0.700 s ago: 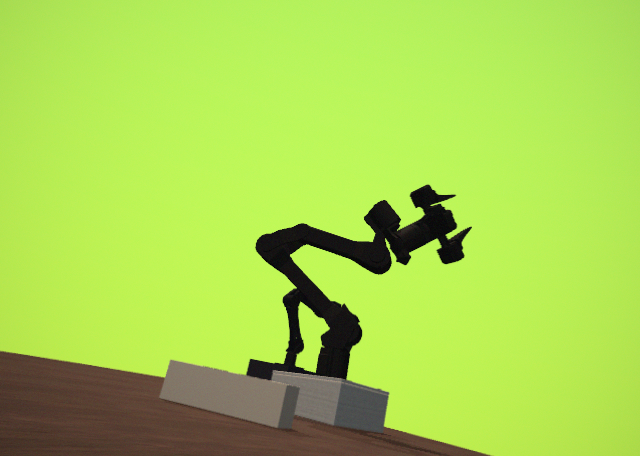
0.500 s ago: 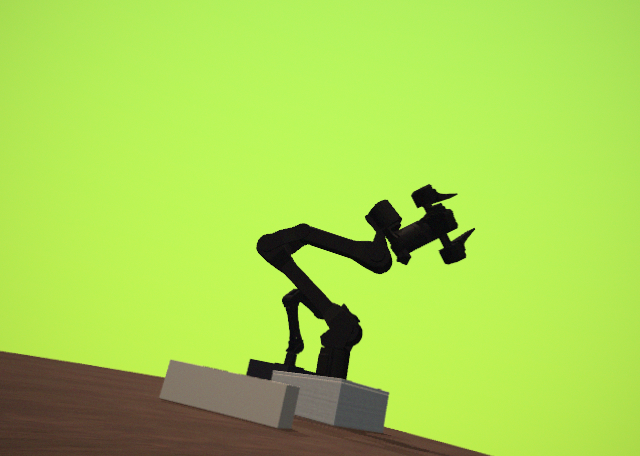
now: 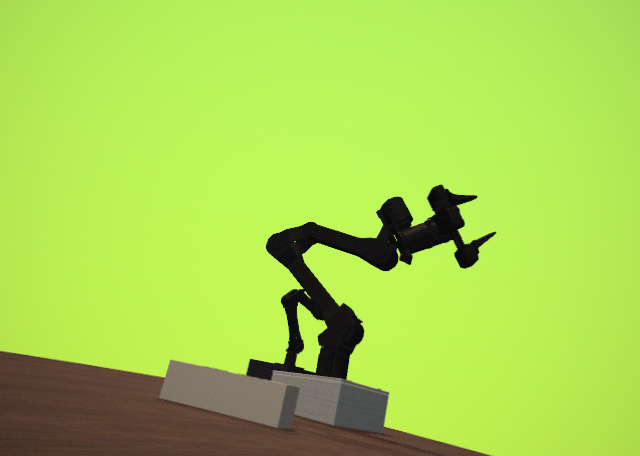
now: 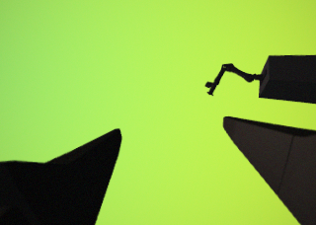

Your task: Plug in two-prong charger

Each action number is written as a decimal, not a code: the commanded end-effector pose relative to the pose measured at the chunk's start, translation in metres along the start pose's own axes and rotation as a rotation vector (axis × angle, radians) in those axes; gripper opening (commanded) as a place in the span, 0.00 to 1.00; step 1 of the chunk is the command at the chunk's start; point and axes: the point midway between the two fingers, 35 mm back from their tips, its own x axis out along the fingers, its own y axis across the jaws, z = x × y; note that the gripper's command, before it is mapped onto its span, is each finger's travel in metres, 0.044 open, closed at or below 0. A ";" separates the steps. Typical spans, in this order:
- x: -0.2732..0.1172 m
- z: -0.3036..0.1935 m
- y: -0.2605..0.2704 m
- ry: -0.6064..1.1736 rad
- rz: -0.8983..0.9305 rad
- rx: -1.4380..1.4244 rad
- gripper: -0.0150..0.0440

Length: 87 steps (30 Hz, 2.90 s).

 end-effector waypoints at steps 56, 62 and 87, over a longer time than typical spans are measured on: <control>-0.145 0.240 -0.076 -0.746 -0.868 -0.695 1.00; -0.172 0.255 -0.077 -0.789 -0.981 -0.734 1.00; -0.302 0.290 -0.075 -0.875 -1.511 -0.779 1.00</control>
